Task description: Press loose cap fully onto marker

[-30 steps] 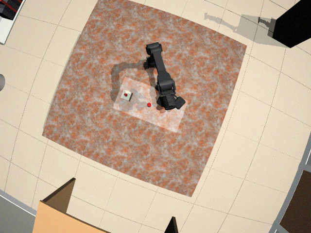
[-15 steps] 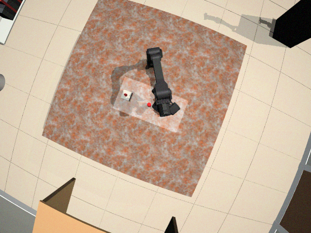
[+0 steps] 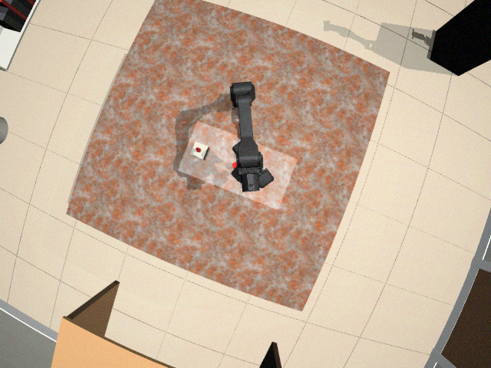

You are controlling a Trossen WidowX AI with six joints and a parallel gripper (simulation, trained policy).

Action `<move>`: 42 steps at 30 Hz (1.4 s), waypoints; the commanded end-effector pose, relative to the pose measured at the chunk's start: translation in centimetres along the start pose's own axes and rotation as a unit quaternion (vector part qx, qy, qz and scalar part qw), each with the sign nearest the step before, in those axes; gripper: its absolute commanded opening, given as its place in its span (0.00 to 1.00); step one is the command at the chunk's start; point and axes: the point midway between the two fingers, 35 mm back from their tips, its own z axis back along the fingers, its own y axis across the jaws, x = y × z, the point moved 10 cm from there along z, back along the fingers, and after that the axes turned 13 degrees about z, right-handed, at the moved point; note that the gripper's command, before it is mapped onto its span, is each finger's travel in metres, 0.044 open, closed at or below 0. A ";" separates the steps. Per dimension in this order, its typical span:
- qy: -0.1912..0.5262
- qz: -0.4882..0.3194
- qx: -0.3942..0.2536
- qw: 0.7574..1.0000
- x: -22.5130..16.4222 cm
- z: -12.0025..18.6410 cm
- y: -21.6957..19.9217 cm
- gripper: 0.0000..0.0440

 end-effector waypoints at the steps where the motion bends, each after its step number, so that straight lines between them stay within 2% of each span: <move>1: 0.003 -0.009 -0.020 1.000 1.3 -0.9 -0.3 0.75; 25: 0.009 -0.050 -0.089 0.995 6.3 -4.9 -2.6 0.73; 42: 0.044 -0.051 -0.133 0.989 7.4 -8.5 -4.0 0.70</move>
